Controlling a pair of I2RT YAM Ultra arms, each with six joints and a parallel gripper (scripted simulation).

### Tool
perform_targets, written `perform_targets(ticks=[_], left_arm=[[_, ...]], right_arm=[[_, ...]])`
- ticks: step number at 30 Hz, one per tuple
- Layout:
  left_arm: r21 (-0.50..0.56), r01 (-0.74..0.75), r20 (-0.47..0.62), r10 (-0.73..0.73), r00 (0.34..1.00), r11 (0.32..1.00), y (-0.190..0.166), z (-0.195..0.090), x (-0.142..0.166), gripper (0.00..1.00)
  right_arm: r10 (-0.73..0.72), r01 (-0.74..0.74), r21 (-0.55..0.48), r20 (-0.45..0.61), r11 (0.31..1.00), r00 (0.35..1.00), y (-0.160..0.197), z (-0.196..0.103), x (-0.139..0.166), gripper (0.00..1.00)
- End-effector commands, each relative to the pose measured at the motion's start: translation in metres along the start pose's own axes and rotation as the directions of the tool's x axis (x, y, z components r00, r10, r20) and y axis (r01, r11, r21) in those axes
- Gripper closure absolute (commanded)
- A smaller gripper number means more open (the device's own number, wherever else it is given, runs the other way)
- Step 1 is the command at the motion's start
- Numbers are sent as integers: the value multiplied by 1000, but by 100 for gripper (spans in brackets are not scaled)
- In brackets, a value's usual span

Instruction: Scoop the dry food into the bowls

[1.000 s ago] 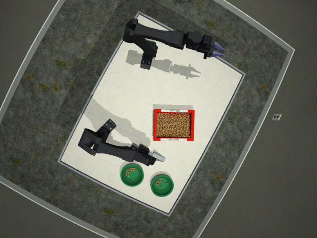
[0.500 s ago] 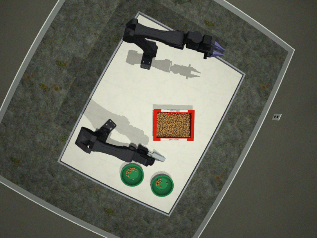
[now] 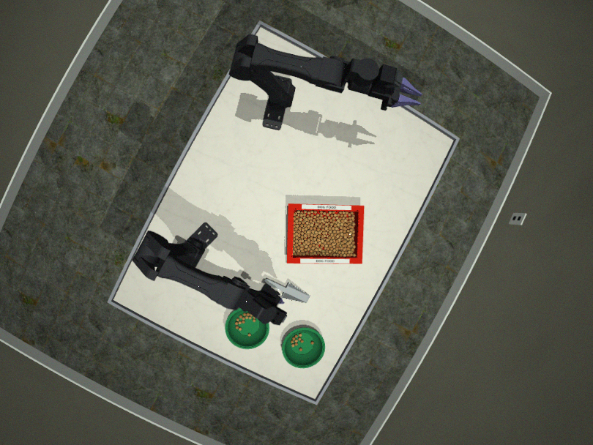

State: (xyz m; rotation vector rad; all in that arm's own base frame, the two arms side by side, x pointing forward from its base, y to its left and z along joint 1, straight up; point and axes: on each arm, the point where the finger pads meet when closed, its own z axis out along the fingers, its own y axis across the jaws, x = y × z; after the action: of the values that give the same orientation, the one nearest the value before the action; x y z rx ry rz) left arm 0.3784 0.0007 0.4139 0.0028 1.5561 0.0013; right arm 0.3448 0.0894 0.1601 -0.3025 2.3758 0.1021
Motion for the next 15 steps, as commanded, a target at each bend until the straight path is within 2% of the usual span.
perform_targets(ticks=[1, 2, 5, 6, 7, 9, 11, 14, 15], left_arm=[[3, 5, 22, -5, 1000, 1000, 0, 5, -14, 74], [2, 7, 31, -7, 999, 1000, 0, 2, -17, 74], [2, 10, 50, -10, 999, 1000, 0, -1, -23, 74], [3, 10, 5, -10, 1000, 1000, 0, 5, -3, 74], [1, 10, -9, -10, 1000, 1000, 0, 7, 2, 74], [0, 9, -8, -9, 1000, 1000, 1, 1, 7, 74], [-2, 11, 12, -11, 1000, 1000, 1, 1, -3, 74], [-6, 11, -36, -11, 999, 1000, 3, 7, 18, 74], [-6, 11, -36, -11, 999, 1000, 3, 7, 18, 74]], right_arm=[[23, -25, 9, 181, 1000, 983, -11, -11, -56, 68], [29, -34, 16, 253, 999, 967, -15, -29, -72, 68], [45, -63, 41, 351, 997, 935, -31, -46, -99, 68], [47, -70, 46, 382, 996, 923, -35, -51, -108, 68], [49, -78, 53, 413, 996, 909, -40, -58, -116, 68], [53, -95, 66, 471, 993, 880, -49, -71, -131, 68], [51, -111, 80, 535, 991, 843, -58, -90, -146, 68], [43, -134, 99, 626, 986, 779, -71, -120, -166, 68], [43, -134, 99, 626, 986, 779, -71, -120, -166, 68]])
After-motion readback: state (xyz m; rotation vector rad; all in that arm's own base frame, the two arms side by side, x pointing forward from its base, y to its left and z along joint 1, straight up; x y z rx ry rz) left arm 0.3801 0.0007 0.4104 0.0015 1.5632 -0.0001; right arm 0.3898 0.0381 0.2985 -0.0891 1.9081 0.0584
